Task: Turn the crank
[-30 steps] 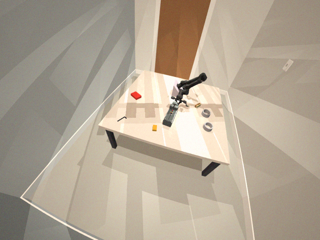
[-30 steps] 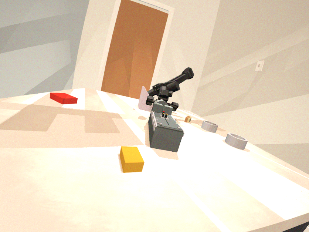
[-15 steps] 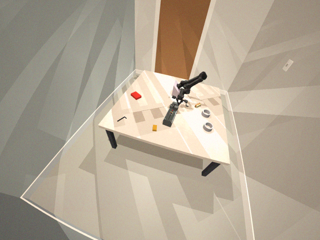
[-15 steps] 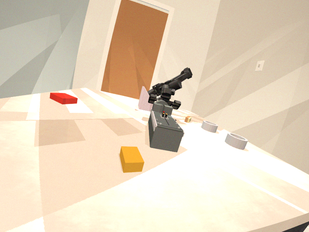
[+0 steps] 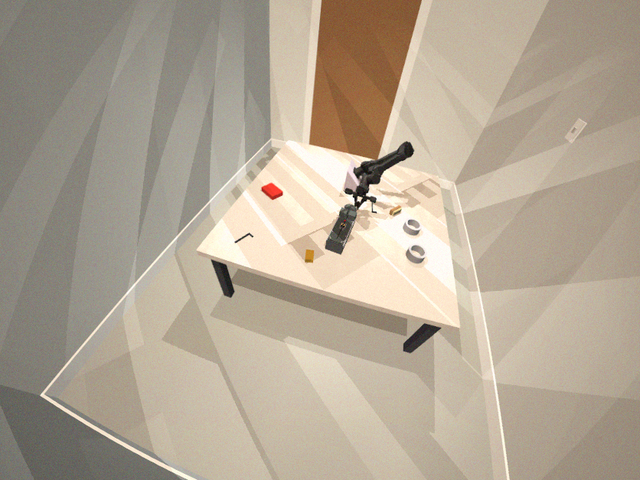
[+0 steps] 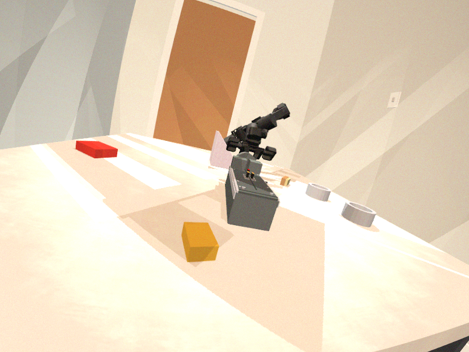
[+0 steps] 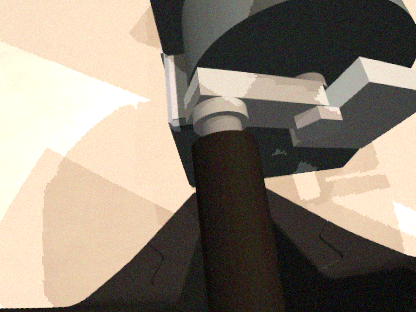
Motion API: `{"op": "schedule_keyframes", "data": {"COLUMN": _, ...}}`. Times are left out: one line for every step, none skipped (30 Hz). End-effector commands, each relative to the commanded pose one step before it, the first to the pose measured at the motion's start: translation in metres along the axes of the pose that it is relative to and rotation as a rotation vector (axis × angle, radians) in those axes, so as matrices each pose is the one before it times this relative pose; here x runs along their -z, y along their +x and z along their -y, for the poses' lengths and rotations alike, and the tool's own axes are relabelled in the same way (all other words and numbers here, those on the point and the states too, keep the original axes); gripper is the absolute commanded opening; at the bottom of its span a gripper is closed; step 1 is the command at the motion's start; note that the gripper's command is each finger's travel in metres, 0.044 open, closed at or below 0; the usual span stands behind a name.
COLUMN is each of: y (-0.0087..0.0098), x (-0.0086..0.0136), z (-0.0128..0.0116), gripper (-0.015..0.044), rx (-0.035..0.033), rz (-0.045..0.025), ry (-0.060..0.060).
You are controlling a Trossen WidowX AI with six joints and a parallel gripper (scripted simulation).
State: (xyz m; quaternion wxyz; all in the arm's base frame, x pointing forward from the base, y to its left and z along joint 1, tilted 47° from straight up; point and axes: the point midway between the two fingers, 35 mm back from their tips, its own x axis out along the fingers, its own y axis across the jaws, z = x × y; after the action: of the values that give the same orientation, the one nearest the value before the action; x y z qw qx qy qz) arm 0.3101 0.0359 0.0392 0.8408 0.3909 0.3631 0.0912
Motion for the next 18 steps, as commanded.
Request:
{"op": "schedule_keyframes", "data": {"y": -0.00623, "x": -0.00583, "z": 0.00283, "gripper": 0.0000, "rx": 0.00011, "rz": 0.01100, "ry": -0.0021}}
{"op": "schedule_keyframes", "data": {"y": -0.00091, "x": -0.00089, "z": 0.00103, "gripper": 0.0000, "rx": 0.00007, "rz": 0.00001, "ry": -0.0001}}
{"op": "schedule_keyframes", "data": {"y": -0.00086, "x": -0.00084, "z": 0.00108, "gripper": 0.0000, "rx": 0.00007, "rz": 0.00001, "ry": -0.0001}}
{"op": "schedule_keyframes", "data": {"y": -0.00081, "x": -0.00078, "z": 0.00112, "gripper": 0.0000, "rx": 0.00007, "rz": 0.00001, "ry": -0.0001}}
{"op": "schedule_keyframes", "data": {"y": -0.00078, "x": -0.00073, "z": 0.00116, "gripper": 0.0000, "rx": 0.00007, "rz": 0.00000, "ry": -0.0001}}
{"op": "schedule_keyframes", "data": {"y": -0.00075, "x": -0.00069, "z": 0.00123, "gripper": 0.0000, "rx": 0.00007, "rz": 0.00000, "ry": -0.0001}}
{"op": "schedule_keyframes", "data": {"y": -0.00071, "x": -0.00068, "z": 0.00130, "gripper": 0.0000, "rx": 0.00007, "rz": 0.00000, "ry": -0.0001}}
{"op": "schedule_keyframes", "data": {"y": -0.00067, "x": -0.00067, "z": 0.00133, "gripper": 0.0000, "rx": 0.00007, "rz": 0.00001, "ry": -0.0001}}
{"op": "schedule_keyframes", "data": {"y": -0.00063, "x": -0.00063, "z": 0.00138, "gripper": 0.0000, "rx": 0.00007, "rz": 0.00001, "ry": -0.0001}}
{"op": "schedule_keyframes", "data": {"y": -0.00060, "x": -0.00059, "z": 0.00144, "gripper": 0.0000, "rx": 0.00007, "rz": 0.00001, "ry": -0.0001}}
{"op": "schedule_keyframes", "data": {"y": -0.00056, "x": -0.00061, "z": 0.00146, "gripper": 0.0000, "rx": 0.00007, "rz": 0.00001, "ry": -0.0001}}
{"op": "schedule_keyframes", "data": {"y": -0.00053, "x": -0.00059, "z": 0.00148, "gripper": 0.0000, "rx": 0.00007, "rz": 0.00001, "ry": -0.0001}}
{"op": "schedule_keyframes", "data": {"y": -0.00049, "x": -0.00056, "z": 0.00149, "gripper": 0.0000, "rx": 0.00007, "rz": 0.00001, "ry": -0.0001}}
{"op": "schedule_keyframes", "data": {"y": -0.00032, "x": -0.00041, "z": 0.00156, "gripper": 0.0000, "rx": 0.00006, "rz": 0.00001, "ry": -0.0001}}
{"op": "schedule_keyframes", "data": {"y": -0.00025, "x": -0.00027, "z": 0.00146, "gripper": 0.0000, "rx": 0.00006, "rz": 0.00000, "ry": -0.0001}}
{"op": "schedule_keyframes", "data": {"y": -0.00019, "x": -0.00014, "z": 0.00135, "gripper": 0.0000, "rx": 0.00005, "rz": 0.00000, "ry": 0.0000}}
{"op": "schedule_keyframes", "data": {"y": -0.00014, "x": -0.00005, "z": 0.00128, "gripper": 0.0000, "rx": 0.00004, "rz": 0.00000, "ry": 0.0000}}
{"op": "schedule_keyframes", "data": {"y": -0.00009, "x": 0.00003, "z": 0.00123, "gripper": 0.0000, "rx": 0.00004, "rz": 0.00000, "ry": 0.0000}}
